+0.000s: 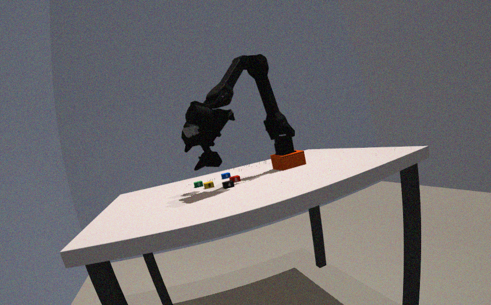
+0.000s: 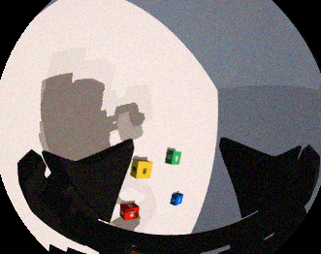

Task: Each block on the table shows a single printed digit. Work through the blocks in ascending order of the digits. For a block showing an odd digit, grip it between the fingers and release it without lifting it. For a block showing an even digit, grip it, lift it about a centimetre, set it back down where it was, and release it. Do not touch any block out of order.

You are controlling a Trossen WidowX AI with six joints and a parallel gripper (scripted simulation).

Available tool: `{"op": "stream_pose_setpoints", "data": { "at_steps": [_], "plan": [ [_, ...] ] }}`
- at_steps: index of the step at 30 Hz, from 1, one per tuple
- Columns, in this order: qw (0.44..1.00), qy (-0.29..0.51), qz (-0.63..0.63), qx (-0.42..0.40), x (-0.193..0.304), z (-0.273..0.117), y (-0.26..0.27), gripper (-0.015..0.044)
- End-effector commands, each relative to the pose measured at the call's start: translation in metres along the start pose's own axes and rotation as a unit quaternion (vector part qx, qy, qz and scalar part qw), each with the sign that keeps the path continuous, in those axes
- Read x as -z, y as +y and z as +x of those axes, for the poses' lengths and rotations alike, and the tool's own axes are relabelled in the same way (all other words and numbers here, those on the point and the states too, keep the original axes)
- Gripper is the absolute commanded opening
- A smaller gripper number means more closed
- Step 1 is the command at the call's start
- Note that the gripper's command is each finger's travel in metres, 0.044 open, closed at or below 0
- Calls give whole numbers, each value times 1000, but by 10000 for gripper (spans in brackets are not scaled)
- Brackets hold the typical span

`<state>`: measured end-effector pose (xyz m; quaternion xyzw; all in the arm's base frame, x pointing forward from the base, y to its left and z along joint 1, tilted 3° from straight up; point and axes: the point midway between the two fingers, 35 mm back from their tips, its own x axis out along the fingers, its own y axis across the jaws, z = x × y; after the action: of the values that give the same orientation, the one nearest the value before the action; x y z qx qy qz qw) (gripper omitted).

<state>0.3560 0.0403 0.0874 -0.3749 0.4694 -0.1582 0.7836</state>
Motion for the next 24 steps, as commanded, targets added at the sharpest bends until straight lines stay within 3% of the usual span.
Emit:
{"op": "stream_pose_setpoints", "data": {
  "at_steps": [1, 12, 19, 24],
  "plan": [
    [994, 85, -1, -64, 35, 33, -35, 400],
    [938, 220, 75, -258, 143, 63, -102, 400],
    [885, 230, 172, -366, 200, 48, -130, 400],
    [874, 225, 195, -384, 209, 43, -135, 400]
  ]
}}
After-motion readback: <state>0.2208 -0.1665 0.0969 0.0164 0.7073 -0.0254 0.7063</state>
